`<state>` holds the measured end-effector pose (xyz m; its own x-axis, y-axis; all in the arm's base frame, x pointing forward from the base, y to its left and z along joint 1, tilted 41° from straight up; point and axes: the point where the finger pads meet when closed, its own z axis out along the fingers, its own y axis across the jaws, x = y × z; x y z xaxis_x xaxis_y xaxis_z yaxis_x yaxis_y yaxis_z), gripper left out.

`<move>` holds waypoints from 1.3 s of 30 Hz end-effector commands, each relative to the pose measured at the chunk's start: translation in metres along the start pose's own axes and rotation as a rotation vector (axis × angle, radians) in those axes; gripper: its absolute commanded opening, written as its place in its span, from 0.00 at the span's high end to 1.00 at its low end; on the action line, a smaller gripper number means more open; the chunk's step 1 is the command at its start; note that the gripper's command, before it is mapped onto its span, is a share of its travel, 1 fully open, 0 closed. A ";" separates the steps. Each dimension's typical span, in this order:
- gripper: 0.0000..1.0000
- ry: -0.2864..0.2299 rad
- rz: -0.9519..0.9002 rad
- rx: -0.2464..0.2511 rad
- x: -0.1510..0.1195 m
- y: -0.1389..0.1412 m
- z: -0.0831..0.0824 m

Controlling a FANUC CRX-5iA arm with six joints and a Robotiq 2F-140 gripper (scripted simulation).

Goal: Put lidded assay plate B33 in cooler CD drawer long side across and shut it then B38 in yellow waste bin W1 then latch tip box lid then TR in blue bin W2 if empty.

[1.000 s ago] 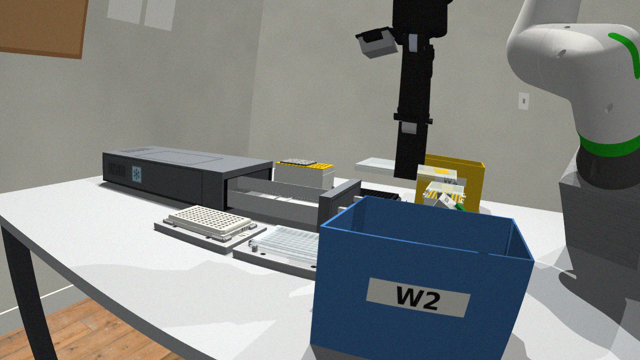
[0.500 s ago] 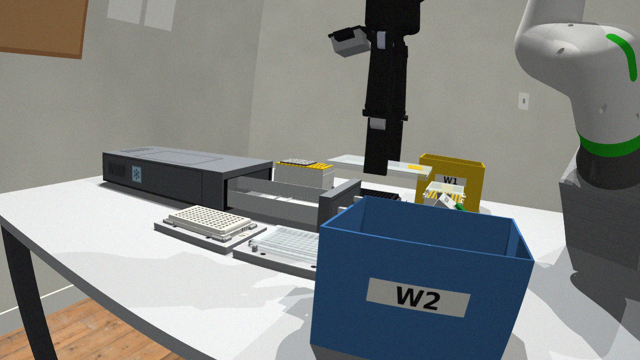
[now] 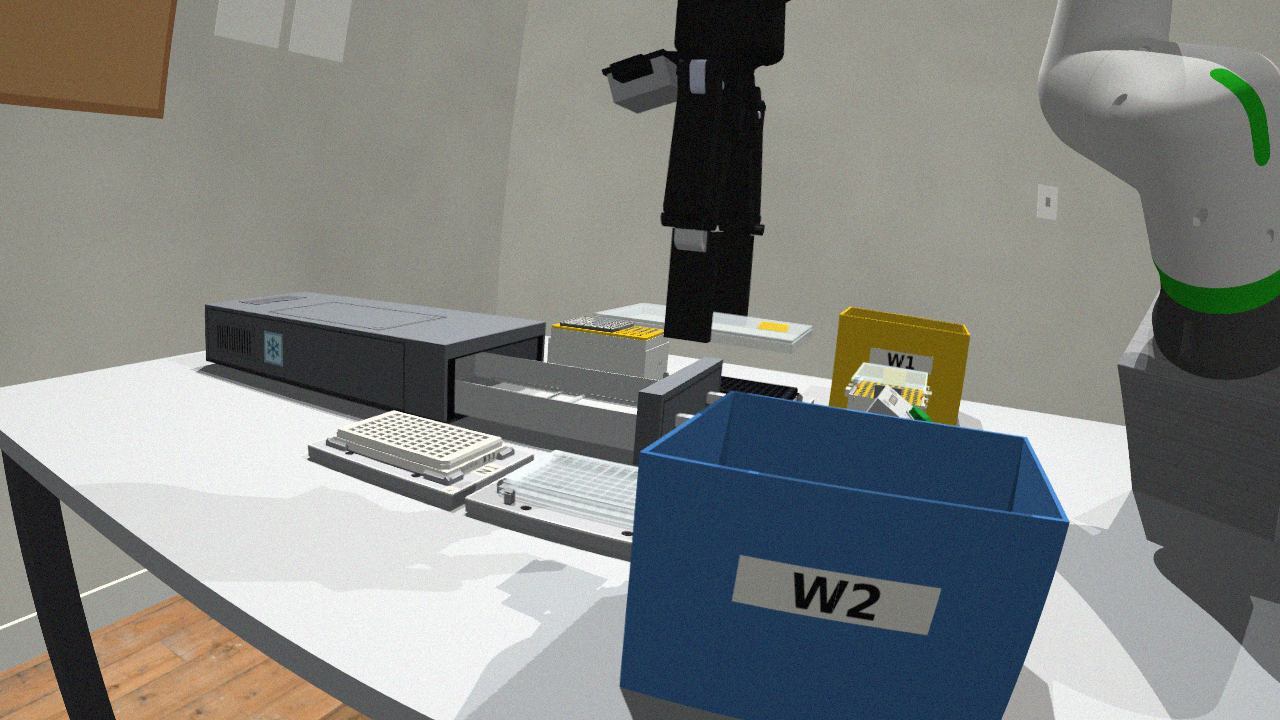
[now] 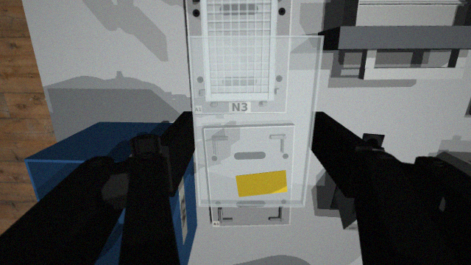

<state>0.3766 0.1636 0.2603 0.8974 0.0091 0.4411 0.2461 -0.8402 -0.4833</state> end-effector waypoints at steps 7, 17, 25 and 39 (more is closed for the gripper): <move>0.90 0.001 0.000 0.000 0.018 -0.001 -0.001; 0.90 0.001 0.000 0.000 0.042 -0.002 -0.001; 0.90 0.001 -0.001 0.000 0.061 -0.003 -0.001; 0.90 0.001 -0.001 0.000 0.093 -0.005 -0.001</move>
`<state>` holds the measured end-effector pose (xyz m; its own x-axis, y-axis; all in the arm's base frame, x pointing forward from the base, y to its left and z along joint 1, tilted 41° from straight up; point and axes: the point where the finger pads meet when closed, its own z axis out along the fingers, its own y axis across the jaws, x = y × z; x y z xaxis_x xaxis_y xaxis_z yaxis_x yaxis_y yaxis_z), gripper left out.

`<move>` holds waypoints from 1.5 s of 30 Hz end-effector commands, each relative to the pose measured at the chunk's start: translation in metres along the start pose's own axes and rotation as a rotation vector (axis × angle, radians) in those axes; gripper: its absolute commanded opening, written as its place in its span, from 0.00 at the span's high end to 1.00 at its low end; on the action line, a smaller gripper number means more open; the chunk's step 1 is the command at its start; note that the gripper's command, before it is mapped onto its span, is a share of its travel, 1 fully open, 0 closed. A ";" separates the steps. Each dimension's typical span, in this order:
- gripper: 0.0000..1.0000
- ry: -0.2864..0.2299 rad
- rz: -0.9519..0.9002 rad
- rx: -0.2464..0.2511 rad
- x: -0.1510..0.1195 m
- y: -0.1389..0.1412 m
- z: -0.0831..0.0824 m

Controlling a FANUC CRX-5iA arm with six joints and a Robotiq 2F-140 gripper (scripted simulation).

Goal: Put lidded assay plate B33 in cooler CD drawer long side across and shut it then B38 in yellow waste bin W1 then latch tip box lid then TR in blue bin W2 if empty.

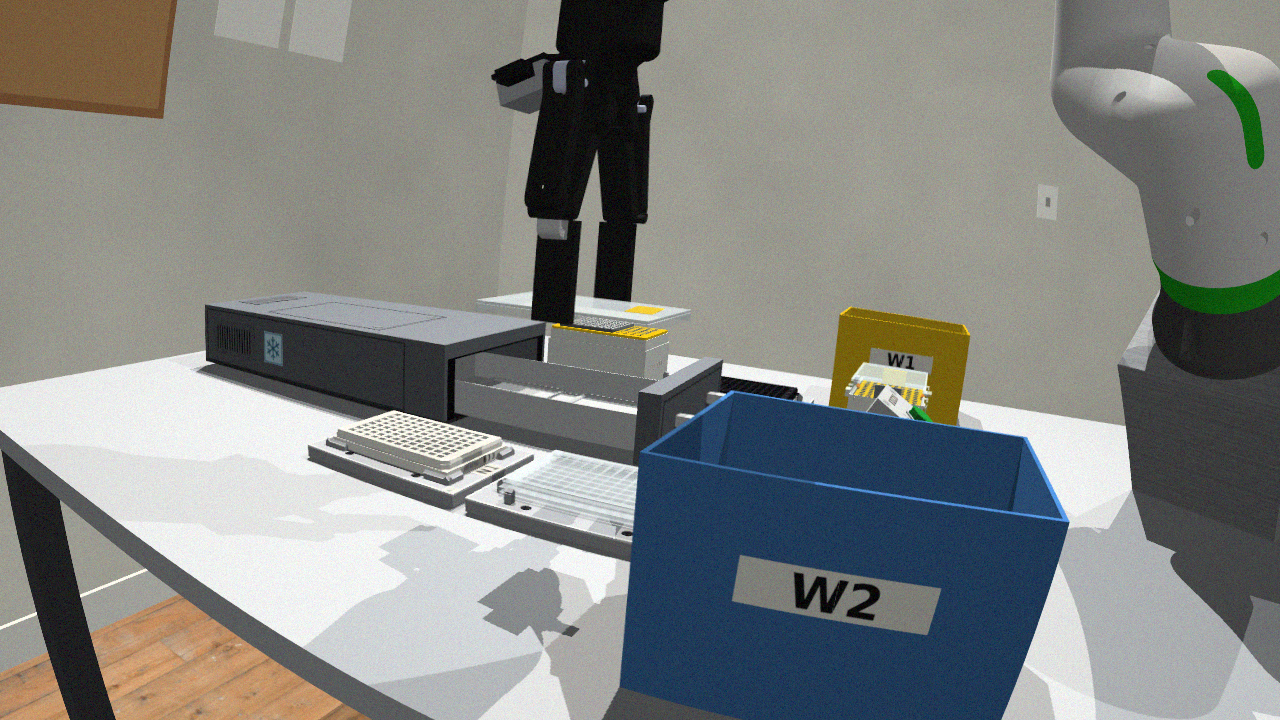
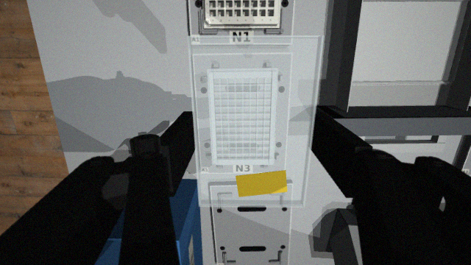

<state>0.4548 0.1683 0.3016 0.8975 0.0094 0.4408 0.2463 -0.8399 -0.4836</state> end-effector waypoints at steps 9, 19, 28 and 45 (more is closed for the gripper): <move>0.90 0.001 0.000 0.000 0.028 -0.001 -0.001; 0.90 0.002 0.000 0.000 0.050 -0.003 -0.001; 0.90 0.002 0.000 0.000 0.074 -0.004 -0.001; 0.90 0.002 0.000 0.000 0.114 -0.006 -0.001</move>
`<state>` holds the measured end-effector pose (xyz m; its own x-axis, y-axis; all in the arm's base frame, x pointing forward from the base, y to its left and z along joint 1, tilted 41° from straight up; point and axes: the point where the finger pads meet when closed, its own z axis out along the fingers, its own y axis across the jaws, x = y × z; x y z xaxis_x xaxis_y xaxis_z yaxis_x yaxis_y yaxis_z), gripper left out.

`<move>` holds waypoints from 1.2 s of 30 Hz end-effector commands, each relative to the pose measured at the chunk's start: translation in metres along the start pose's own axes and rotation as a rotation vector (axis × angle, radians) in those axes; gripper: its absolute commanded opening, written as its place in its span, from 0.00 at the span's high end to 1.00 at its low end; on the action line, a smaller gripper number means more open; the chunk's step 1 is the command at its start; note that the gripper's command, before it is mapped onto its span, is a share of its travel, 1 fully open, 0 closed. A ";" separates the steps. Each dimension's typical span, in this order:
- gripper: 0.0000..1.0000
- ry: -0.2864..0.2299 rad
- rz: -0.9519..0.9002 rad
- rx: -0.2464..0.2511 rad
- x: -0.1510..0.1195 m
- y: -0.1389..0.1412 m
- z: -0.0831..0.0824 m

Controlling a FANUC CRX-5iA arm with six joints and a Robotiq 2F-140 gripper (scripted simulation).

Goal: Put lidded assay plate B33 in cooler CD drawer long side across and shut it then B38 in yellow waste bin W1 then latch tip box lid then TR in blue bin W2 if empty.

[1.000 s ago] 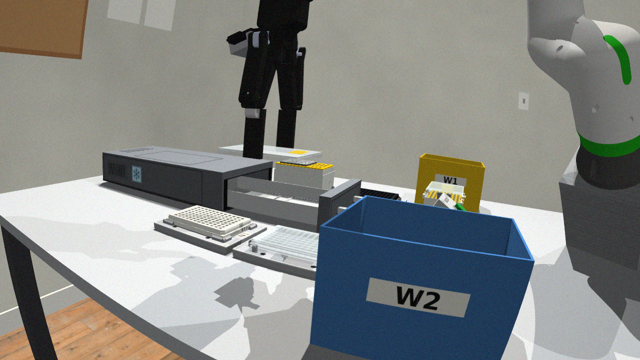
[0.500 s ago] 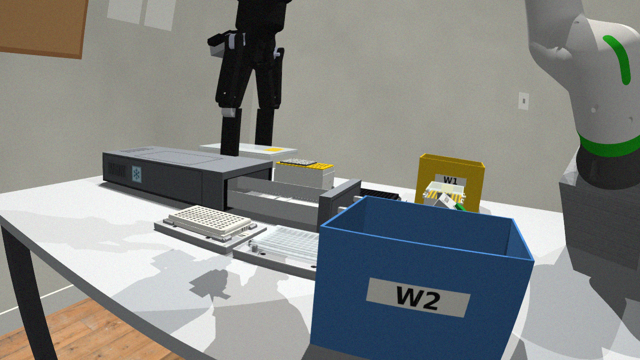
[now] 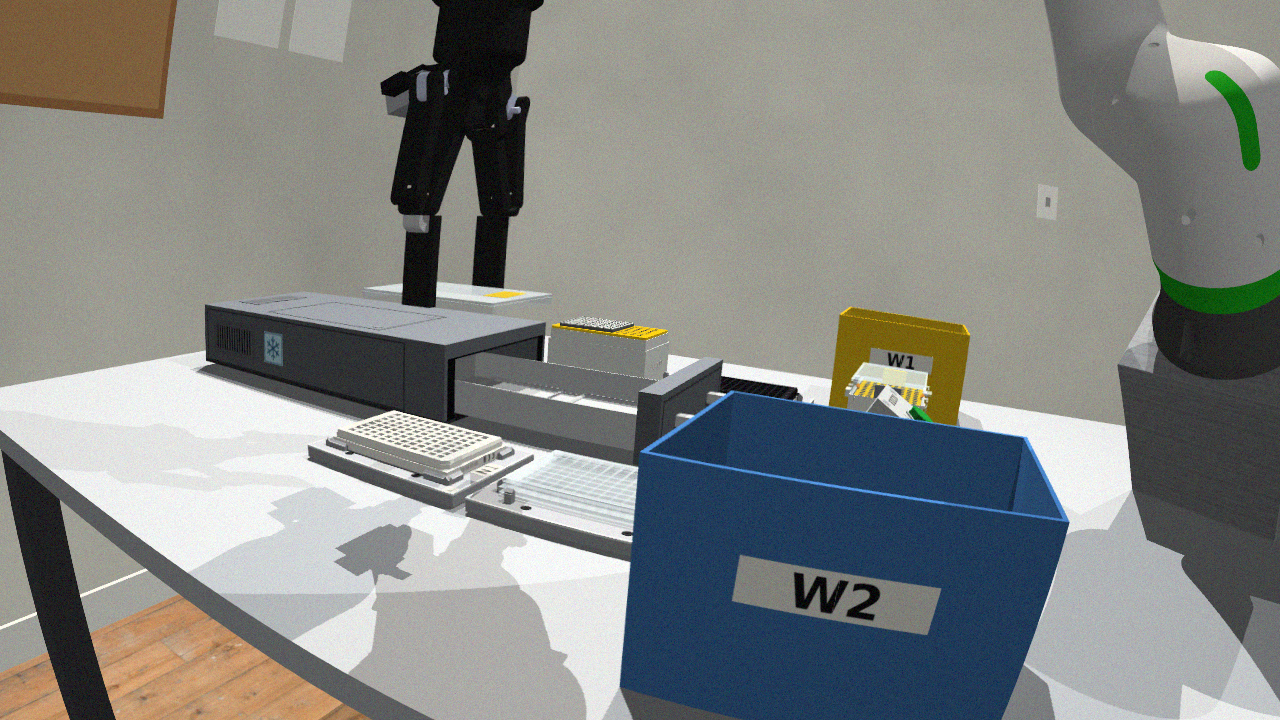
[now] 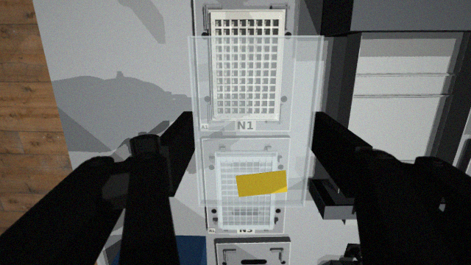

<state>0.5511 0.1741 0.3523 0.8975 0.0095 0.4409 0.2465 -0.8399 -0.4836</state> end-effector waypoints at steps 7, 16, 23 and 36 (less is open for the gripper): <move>0.90 0.002 0.000 0.000 0.018 -0.001 -0.001; 0.90 0.002 0.000 0.000 0.039 -0.002 -0.001; 0.90 0.002 0.000 0.000 0.038 -0.002 -0.001; 0.90 0.002 0.000 0.000 0.037 -0.002 0.009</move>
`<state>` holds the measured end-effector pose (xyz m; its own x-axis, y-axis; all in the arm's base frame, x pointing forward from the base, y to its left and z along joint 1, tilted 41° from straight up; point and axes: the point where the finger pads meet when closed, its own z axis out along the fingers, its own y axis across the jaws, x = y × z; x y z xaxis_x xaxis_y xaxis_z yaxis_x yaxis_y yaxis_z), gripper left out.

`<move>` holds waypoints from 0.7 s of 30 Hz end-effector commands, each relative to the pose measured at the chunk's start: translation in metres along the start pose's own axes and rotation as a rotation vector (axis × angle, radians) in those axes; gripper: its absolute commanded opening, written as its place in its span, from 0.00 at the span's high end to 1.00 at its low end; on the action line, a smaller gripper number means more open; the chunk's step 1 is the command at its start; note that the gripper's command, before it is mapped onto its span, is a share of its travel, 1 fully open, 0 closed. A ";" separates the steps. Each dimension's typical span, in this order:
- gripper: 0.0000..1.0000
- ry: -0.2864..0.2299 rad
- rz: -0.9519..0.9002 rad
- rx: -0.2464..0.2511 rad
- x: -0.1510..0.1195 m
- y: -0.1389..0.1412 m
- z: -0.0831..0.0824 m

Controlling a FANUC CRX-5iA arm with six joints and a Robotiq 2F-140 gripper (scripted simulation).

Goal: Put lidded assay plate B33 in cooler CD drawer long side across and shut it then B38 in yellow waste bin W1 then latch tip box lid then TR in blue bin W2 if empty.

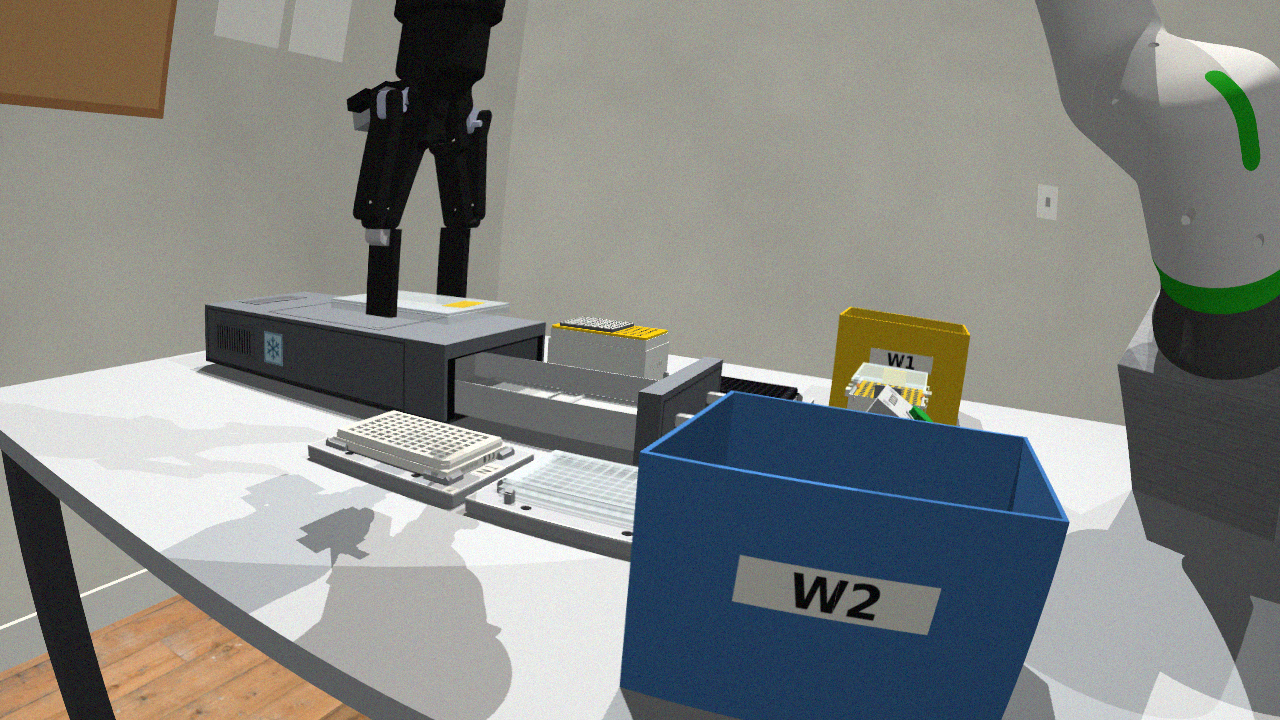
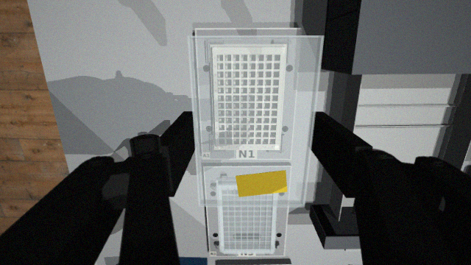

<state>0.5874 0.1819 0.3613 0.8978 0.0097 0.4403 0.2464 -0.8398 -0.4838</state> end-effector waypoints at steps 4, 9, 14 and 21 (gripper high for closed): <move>0.90 0.002 0.000 0.000 0.001 0.000 0.004; 0.90 0.002 0.000 0.000 0.000 0.000 0.011; 0.90 0.002 0.000 0.000 0.000 0.000 0.017; 0.90 0.002 0.000 0.000 0.000 0.000 0.024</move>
<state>0.5957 0.1949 0.3430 0.8977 0.0096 0.4405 0.2464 -0.8398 -0.4838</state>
